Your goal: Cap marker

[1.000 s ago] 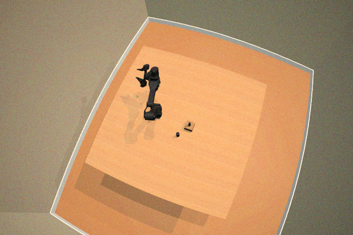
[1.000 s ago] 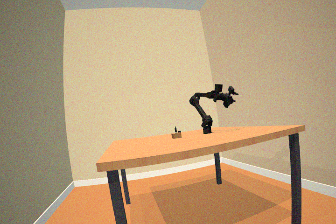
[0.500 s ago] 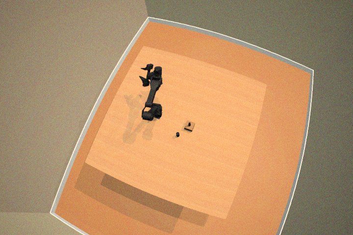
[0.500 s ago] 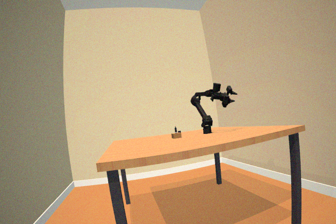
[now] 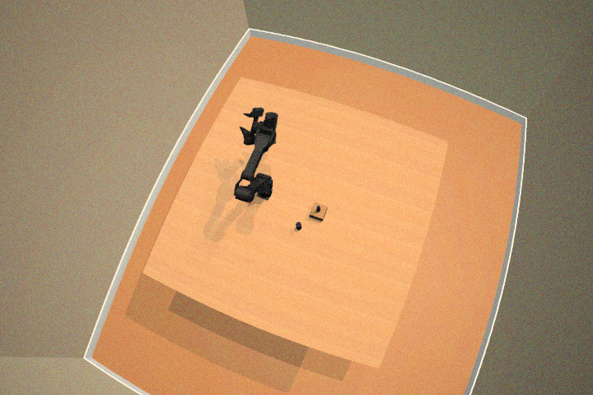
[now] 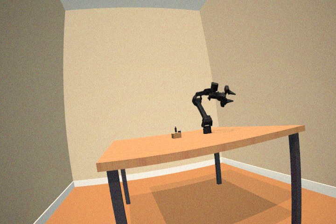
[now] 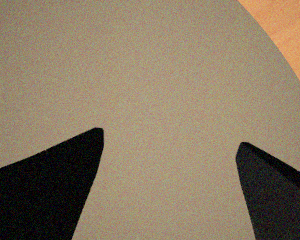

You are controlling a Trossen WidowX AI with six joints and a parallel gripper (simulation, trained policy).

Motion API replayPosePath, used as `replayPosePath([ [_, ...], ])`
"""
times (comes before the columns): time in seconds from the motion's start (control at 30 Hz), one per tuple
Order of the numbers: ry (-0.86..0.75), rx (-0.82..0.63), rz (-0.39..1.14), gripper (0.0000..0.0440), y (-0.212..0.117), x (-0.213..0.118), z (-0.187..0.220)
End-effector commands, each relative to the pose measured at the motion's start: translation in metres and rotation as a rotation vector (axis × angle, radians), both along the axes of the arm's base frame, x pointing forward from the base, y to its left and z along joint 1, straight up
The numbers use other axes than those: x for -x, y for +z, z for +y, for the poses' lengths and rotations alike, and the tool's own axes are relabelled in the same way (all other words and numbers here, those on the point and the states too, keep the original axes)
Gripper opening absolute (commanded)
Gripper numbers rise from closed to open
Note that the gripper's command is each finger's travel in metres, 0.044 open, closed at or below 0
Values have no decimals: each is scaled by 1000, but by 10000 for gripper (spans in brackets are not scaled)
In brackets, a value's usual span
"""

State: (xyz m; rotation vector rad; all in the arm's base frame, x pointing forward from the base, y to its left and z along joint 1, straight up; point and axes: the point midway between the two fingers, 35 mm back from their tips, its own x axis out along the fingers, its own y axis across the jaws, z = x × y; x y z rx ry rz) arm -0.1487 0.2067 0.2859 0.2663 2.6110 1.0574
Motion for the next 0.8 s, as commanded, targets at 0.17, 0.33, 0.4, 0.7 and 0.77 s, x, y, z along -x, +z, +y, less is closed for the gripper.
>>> replayPosePath([
  [0.17,-69,11,-26,332,0,-16,7],
  [0.33,-110,21,-41,332,-1,-25,10],
  [0.4,-127,24,-47,332,-1,-29,11],
  [0.7,-200,40,-73,332,-2,-48,17],
  [0.77,-217,44,-79,332,-3,-52,18],
])
